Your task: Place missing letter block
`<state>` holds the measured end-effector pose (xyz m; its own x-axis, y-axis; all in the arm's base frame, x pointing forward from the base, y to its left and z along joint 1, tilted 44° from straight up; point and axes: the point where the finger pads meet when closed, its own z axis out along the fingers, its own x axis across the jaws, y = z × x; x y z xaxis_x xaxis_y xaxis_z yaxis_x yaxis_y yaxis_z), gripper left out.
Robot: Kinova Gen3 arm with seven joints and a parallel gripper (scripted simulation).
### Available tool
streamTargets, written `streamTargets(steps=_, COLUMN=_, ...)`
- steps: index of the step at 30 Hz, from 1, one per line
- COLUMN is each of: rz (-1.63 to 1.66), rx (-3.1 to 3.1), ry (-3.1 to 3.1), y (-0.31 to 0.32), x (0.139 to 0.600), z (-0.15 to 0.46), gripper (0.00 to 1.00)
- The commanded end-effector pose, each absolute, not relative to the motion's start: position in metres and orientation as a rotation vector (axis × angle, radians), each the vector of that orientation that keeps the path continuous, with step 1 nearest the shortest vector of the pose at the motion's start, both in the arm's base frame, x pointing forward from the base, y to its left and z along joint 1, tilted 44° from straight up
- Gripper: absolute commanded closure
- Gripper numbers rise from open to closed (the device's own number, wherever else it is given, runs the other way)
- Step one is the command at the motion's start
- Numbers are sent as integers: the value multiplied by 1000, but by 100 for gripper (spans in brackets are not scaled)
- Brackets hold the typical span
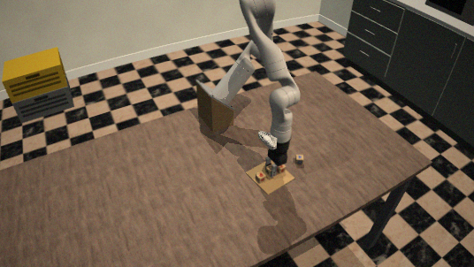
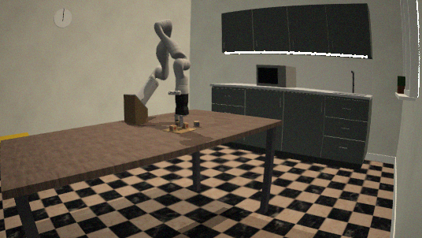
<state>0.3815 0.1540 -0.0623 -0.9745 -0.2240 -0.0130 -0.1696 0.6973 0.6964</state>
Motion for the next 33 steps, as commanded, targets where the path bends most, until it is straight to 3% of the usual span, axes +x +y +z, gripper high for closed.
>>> streamTargets(steps=1, rz=-1152, rx=340, ry=-2816, y=161, x=378, z=-65, gripper=43)
streamTargets(steps=33, rz=-1152, rx=340, ry=-2816, y=165, x=377, z=-69, gripper=43)
